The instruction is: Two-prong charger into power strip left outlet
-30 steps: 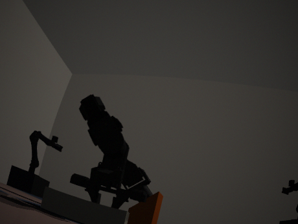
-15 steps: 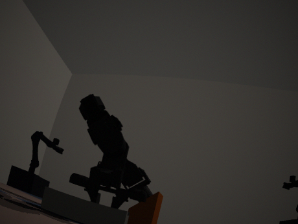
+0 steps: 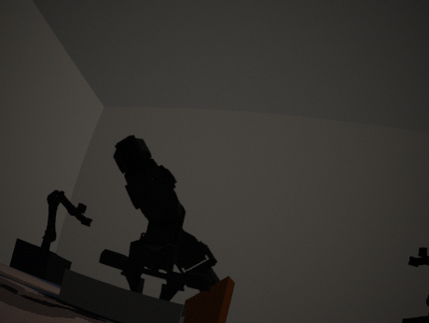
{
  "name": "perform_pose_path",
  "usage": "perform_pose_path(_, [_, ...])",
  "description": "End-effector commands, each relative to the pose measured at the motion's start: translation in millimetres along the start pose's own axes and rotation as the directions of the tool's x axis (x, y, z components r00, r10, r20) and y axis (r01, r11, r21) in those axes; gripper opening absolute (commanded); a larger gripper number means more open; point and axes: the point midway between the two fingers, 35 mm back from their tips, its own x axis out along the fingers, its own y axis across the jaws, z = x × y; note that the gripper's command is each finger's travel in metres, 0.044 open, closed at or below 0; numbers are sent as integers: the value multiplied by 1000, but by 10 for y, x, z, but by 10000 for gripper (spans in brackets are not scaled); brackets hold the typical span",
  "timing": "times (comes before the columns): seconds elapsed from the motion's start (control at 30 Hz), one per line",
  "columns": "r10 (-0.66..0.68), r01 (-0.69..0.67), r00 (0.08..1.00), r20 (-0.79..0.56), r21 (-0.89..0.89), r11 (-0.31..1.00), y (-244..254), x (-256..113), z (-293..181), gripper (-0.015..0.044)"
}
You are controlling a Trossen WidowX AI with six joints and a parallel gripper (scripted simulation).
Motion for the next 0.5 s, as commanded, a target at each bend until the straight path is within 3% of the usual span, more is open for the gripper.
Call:
perform_pose_path(0.0, [1,-1,1000,9,6,1000,3,0,60,0])
perform_pose_path(0.47, [1,-1,1000,9,6,1000,1,-10,116,0])
